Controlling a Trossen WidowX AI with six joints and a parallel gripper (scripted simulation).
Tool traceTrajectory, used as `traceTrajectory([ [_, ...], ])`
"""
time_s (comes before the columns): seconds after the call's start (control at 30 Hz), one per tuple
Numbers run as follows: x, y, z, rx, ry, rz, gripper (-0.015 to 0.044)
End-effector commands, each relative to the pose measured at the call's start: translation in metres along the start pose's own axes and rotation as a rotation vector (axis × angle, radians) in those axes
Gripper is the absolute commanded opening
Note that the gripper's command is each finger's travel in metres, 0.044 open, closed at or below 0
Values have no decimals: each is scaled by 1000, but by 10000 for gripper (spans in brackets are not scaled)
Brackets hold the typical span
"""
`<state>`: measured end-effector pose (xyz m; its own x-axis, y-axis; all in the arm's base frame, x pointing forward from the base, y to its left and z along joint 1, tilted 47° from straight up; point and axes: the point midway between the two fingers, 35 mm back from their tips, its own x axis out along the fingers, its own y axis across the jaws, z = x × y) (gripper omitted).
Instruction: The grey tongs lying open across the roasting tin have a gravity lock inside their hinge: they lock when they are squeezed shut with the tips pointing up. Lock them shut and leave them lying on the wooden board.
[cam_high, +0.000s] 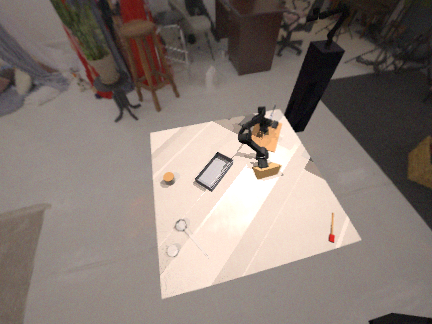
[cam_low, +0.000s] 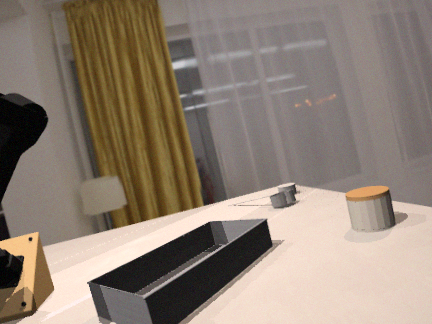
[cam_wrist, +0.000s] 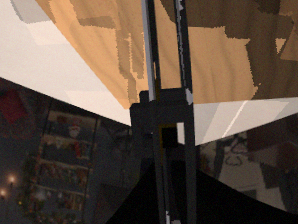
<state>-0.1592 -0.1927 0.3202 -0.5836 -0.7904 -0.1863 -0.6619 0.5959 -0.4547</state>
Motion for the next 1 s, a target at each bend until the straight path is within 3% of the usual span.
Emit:
traceTrajectory([
  [0.0, 3, -1, -3, -22, -76, 7, -150],
  [0.97, 12, 0, 3, 12, -565, -31, -150],
])
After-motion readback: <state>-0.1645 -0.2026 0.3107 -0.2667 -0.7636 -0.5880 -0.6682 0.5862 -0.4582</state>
